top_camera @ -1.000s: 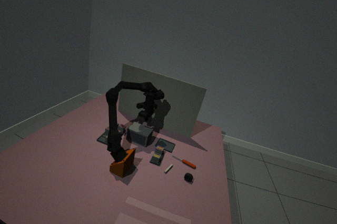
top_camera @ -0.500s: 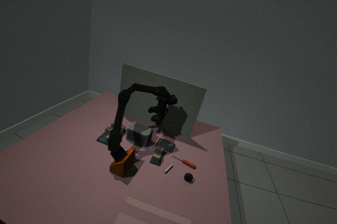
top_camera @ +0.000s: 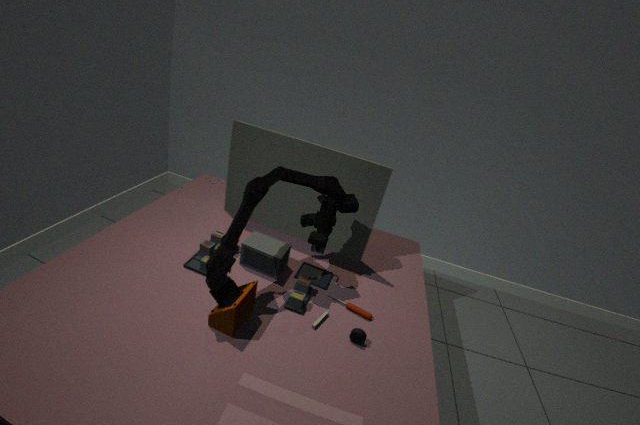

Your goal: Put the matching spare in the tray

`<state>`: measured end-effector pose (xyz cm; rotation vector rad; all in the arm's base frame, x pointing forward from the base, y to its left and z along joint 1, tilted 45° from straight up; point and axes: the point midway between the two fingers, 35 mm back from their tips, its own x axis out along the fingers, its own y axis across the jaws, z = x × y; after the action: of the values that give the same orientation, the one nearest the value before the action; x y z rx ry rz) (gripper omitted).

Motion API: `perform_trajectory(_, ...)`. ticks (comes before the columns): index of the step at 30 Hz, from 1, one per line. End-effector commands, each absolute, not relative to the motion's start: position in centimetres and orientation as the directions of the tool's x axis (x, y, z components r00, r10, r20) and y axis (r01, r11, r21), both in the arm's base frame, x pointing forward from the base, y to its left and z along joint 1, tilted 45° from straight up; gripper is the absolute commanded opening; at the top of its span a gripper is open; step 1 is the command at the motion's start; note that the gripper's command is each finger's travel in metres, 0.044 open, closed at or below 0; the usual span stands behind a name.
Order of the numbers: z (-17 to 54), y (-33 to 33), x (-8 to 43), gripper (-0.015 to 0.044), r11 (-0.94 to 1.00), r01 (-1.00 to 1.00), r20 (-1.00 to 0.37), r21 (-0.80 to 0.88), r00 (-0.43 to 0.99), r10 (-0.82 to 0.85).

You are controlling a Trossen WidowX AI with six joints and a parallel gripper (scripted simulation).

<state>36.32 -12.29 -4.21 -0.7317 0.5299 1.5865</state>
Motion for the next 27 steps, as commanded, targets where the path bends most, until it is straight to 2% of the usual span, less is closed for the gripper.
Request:
perform_trajectory(1,-5.2,-13.0,36.2,0.0,-0.16,-0.983,-0.717,-0.085,-0.051,0.695)
perform_trajectory(27,-6.8,-11.7,36.4,0.0,-0.16,-0.983,-0.718,-0.085,-0.051,0.695)
